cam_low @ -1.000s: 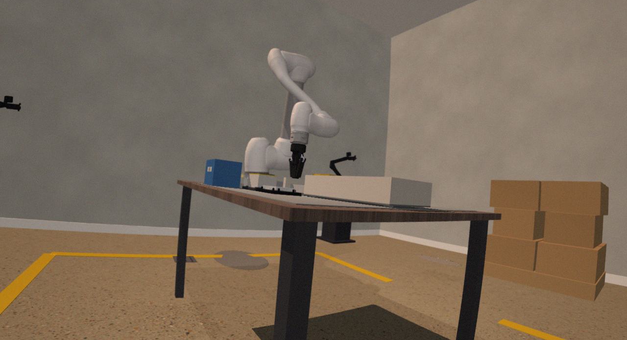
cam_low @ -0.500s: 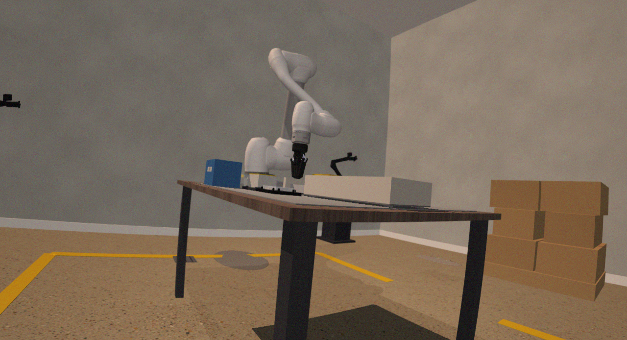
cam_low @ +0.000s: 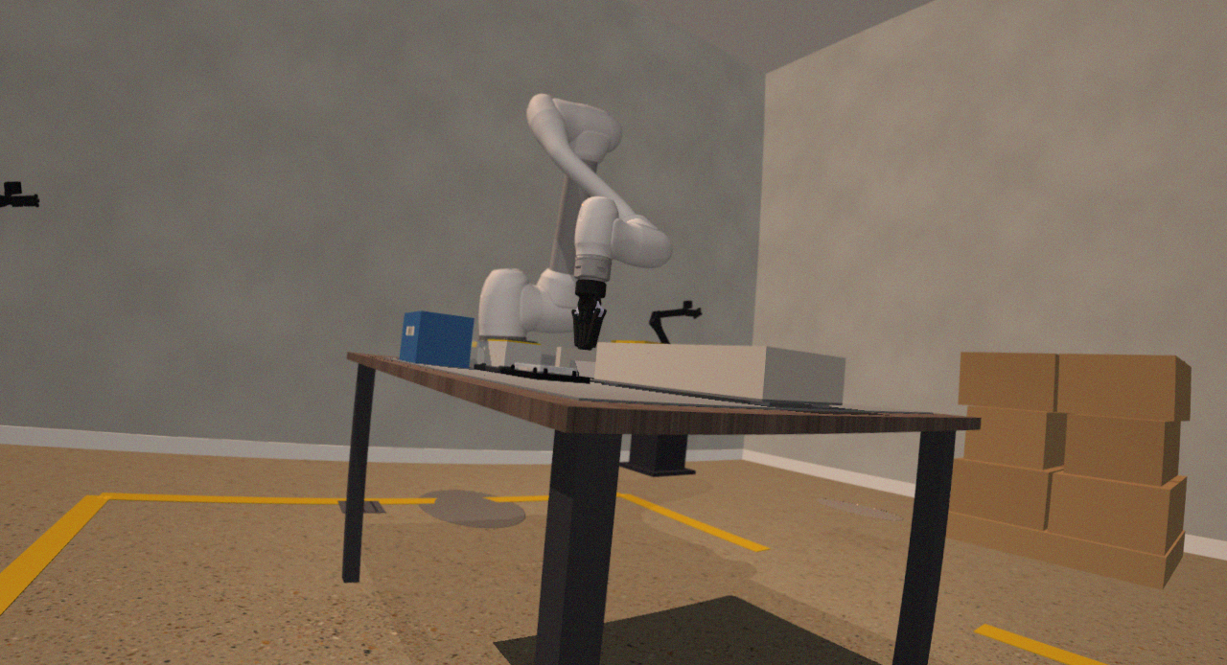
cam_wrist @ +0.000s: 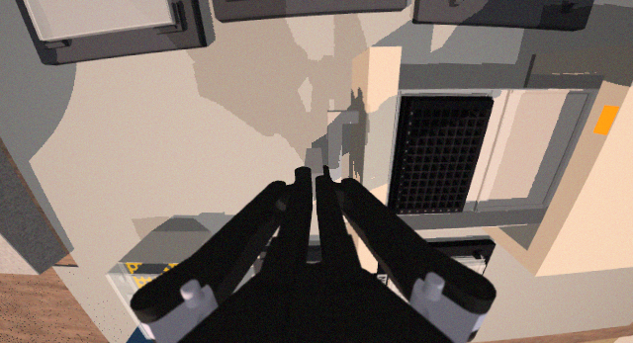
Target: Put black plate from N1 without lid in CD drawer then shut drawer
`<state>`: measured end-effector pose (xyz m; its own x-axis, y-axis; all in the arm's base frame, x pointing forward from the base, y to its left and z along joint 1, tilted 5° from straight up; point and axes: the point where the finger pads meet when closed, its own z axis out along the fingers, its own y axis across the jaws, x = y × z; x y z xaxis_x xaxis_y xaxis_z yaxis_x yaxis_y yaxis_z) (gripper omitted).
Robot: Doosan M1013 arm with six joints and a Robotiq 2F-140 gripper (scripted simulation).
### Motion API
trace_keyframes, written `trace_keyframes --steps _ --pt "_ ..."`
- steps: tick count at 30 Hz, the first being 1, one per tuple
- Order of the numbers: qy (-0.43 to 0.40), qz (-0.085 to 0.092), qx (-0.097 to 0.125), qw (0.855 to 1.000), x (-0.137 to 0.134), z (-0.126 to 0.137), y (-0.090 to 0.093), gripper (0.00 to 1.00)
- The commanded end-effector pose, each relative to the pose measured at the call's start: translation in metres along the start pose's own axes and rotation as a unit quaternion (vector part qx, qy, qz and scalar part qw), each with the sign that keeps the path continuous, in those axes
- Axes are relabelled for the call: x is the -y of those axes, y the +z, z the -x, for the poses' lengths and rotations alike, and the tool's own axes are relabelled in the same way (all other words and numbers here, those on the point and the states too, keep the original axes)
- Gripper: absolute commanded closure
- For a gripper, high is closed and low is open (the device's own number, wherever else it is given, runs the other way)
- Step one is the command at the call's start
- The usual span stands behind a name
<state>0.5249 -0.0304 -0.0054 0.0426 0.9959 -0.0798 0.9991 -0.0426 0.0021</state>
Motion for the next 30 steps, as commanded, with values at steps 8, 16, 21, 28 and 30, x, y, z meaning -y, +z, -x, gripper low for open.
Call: trace_keyframes --steps 8,16,21,28,30 --pt "0.000 0.000 0.000 1.000 -0.009 0.000 0.000 1.00" --pt "0.000 0.000 0.000 1.000 -0.020 0.000 0.000 1.00" --pt "0.000 0.000 0.000 1.000 -0.024 0.000 0.000 1.00" --pt "0.000 0.000 0.000 1.000 -0.033 0.000 0.000 1.00" --pt "0.000 0.000 0.000 1.000 -0.036 0.000 0.000 1.00"
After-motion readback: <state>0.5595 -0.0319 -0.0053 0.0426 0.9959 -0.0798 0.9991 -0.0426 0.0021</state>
